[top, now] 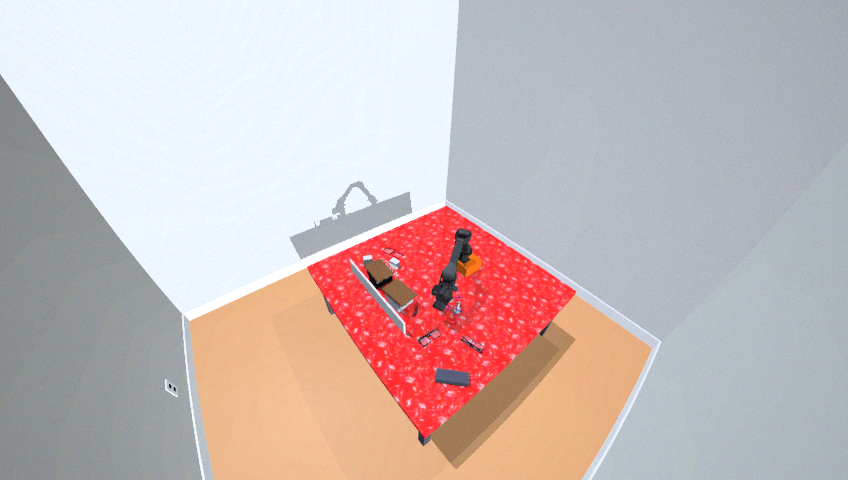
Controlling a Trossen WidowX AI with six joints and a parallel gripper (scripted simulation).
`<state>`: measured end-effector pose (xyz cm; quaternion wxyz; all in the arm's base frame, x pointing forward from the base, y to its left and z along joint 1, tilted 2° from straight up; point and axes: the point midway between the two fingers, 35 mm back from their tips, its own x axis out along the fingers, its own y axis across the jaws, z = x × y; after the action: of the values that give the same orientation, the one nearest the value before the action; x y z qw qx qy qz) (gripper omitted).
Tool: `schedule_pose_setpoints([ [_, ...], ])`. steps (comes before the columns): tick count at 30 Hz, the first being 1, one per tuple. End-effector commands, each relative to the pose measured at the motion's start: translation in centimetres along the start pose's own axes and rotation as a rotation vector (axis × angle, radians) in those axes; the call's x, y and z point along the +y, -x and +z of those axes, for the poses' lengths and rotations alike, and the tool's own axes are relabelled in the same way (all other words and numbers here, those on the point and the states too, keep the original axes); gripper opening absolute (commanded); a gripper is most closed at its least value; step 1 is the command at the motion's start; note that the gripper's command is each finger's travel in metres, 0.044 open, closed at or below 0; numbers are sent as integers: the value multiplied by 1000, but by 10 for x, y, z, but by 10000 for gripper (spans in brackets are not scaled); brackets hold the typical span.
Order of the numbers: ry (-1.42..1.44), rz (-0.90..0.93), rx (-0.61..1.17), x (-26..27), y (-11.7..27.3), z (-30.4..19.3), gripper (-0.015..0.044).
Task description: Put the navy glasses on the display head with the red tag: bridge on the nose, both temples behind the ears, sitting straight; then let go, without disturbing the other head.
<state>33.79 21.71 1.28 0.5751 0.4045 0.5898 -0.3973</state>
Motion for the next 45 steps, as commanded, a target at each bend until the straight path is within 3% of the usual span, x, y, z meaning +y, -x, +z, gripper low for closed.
schedule_pose_setpoints([
  [1, 0, 2, 3, 3, 1, 3, 0],
  [45, 0, 4, 0, 19, 1, 40, 0],
])
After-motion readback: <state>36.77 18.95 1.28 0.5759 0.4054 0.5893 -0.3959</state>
